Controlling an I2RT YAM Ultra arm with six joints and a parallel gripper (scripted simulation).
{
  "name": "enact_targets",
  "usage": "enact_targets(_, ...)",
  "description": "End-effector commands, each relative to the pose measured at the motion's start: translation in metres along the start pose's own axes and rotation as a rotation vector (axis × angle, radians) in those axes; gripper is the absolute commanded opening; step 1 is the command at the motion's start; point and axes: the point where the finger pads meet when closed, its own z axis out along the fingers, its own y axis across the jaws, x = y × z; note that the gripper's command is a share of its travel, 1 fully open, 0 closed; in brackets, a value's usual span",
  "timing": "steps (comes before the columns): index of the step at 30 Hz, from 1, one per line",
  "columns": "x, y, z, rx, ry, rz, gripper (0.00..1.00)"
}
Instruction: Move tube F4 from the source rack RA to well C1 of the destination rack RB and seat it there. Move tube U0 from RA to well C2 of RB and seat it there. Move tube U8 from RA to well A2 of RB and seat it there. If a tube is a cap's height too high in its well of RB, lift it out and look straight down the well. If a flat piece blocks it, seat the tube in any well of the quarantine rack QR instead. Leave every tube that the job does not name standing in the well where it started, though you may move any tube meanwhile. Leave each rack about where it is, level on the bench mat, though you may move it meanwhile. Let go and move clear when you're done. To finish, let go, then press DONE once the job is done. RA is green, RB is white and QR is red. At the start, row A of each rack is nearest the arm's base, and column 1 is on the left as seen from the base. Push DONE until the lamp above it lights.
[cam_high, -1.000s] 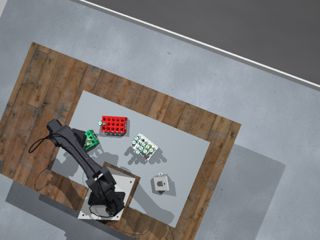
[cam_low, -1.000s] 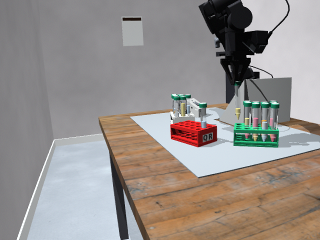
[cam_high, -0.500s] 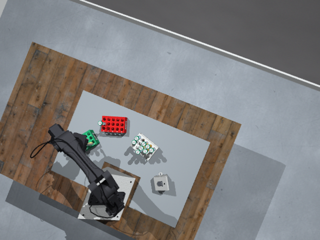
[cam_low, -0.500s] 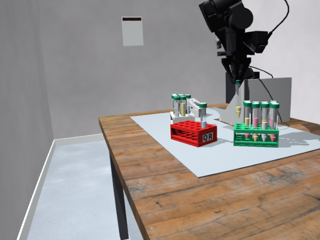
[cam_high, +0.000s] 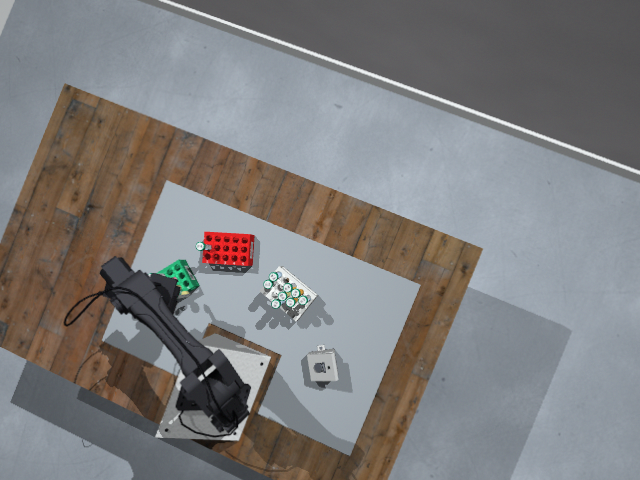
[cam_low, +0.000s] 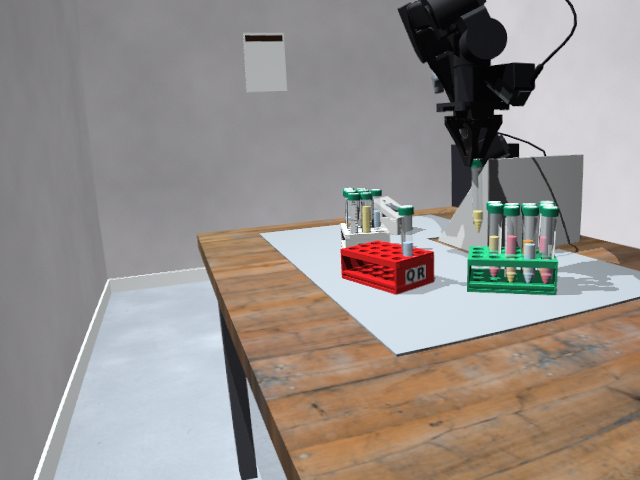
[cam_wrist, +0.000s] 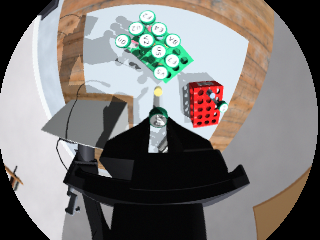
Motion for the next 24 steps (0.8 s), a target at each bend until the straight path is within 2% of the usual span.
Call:
enact_targets(1,-0.003,0.007,-0.011,0.029,-0.045,0.01,0.0)
enact_targets(8,0.005,0.016,-0.011,0.029,-0.045,0.01,0.0)
enact_targets(10,0.009,0.004,-0.015,0.041,-0.06,0.012,0.0)
enact_targets(12,0.009,0.004,-0.015,0.041,-0.06,0.012,0.0)
enact_targets(13,0.012,-0.006,-0.018,0.05,-0.069,0.028,0.0)
enact_targets(24,0.045,-0.027,-0.017,0.039,-0.046,0.018,0.0)
